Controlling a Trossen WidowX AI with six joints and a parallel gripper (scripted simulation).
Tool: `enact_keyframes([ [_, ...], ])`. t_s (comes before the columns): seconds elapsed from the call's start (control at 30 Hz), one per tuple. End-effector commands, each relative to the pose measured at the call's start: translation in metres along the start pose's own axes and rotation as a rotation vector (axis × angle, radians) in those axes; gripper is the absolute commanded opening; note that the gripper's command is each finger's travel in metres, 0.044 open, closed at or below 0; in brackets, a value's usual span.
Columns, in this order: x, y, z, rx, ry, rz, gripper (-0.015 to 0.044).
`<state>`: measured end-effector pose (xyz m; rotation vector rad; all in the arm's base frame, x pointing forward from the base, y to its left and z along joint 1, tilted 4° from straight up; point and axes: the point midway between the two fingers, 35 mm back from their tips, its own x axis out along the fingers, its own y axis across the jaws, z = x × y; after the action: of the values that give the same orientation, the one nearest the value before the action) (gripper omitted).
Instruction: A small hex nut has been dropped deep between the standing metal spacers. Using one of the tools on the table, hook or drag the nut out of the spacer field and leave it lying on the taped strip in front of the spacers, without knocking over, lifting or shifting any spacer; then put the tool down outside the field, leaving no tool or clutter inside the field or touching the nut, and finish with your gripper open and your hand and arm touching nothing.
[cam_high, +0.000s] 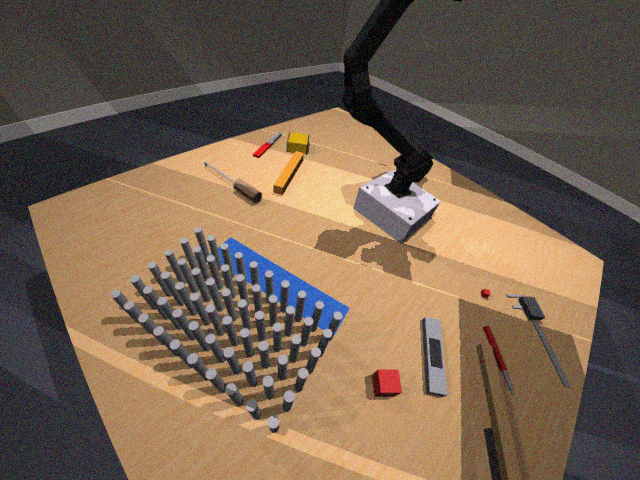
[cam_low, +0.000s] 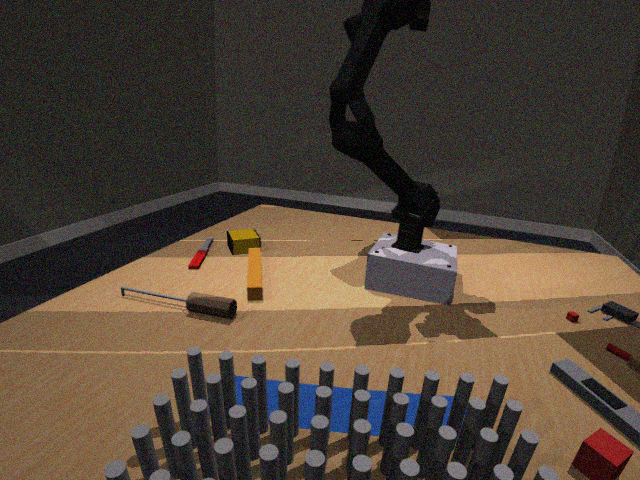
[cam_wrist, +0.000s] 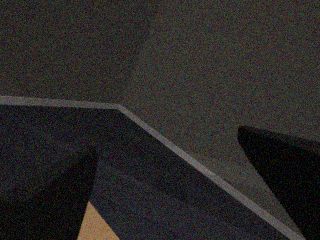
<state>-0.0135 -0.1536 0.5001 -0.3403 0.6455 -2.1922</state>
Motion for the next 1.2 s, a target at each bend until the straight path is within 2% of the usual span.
enact_keyframes([
  [0.0,0.015,-0.06,-0.036,0.072,0.111,-0.171,0.044],
  [0.23,0.001,-0.146,-0.096,0.156,0.27,-0.457,0.044],
  [0.47,-0.056,-0.216,-0.158,0.231,0.407,-0.75,0.044],
  [0.67,-0.13,-0.252,-0.202,0.28,0.511,-1.008,0.044],
  [0.83,-0.205,-0.261,-0.23,0.32,0.586,-1.231,0.044],
  [1.17,-0.358,-0.22,-0.254,0.394,0.688,-1.696,0.044],
])
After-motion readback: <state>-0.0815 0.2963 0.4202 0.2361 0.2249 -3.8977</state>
